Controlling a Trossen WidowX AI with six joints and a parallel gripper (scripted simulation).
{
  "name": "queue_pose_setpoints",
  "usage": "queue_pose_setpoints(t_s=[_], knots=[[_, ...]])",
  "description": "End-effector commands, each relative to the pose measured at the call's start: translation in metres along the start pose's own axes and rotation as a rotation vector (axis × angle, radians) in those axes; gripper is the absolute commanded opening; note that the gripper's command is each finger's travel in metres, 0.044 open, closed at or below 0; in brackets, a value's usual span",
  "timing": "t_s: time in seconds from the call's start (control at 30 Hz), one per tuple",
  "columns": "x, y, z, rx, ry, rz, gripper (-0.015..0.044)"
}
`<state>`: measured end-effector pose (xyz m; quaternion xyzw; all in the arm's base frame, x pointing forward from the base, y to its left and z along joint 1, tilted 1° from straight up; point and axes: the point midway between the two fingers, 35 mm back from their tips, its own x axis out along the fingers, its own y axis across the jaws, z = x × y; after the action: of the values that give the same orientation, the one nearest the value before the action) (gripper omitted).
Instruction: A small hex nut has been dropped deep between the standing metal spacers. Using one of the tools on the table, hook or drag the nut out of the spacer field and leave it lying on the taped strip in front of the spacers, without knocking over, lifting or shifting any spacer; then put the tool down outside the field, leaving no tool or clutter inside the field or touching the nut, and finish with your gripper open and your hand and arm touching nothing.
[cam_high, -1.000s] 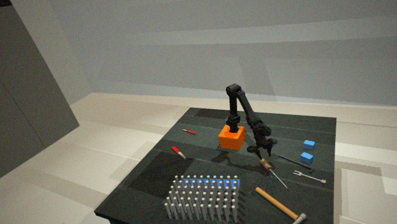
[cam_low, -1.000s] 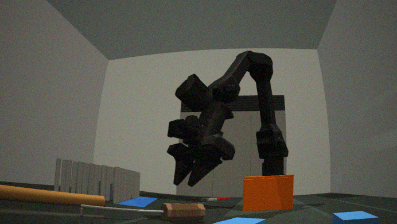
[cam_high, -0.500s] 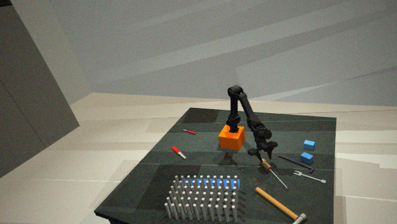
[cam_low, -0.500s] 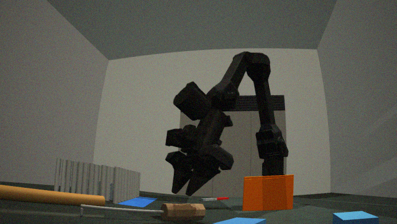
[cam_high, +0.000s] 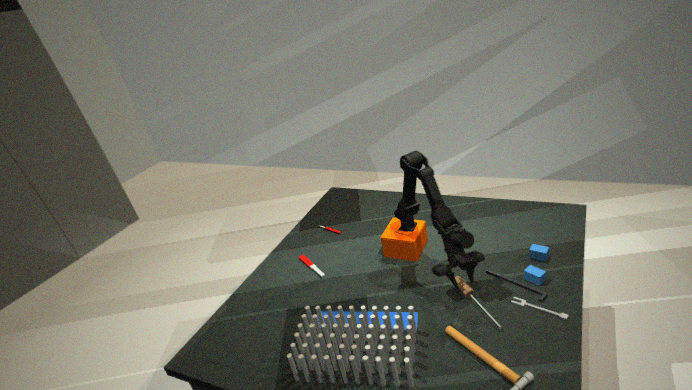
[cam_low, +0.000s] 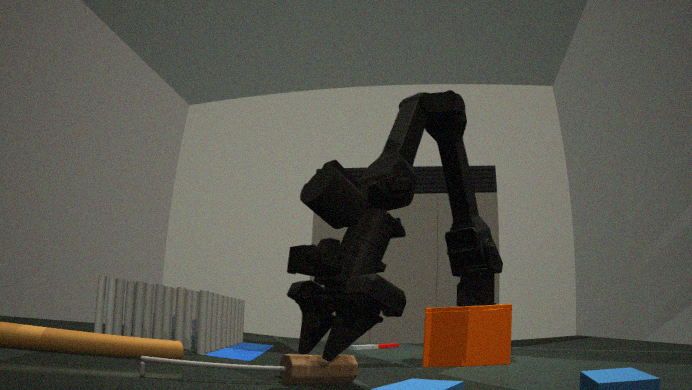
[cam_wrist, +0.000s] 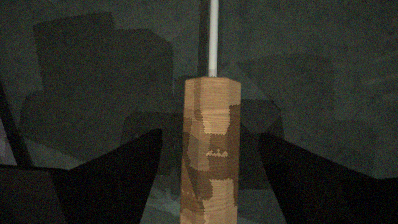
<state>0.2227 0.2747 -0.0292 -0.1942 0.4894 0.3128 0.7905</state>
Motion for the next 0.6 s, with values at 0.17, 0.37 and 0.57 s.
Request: queue_pose_setpoints(t_s=[0.17,0.37,0.57], knots=[[0.013,-0.001,-0.01,-0.005,0.006,0.0,0.028],[0.021,-0.001,-0.015,-0.005,0.007,0.0,0.028],[0.022,-0.001,-0.016,-0.005,0.007,0.0,0.0175]])
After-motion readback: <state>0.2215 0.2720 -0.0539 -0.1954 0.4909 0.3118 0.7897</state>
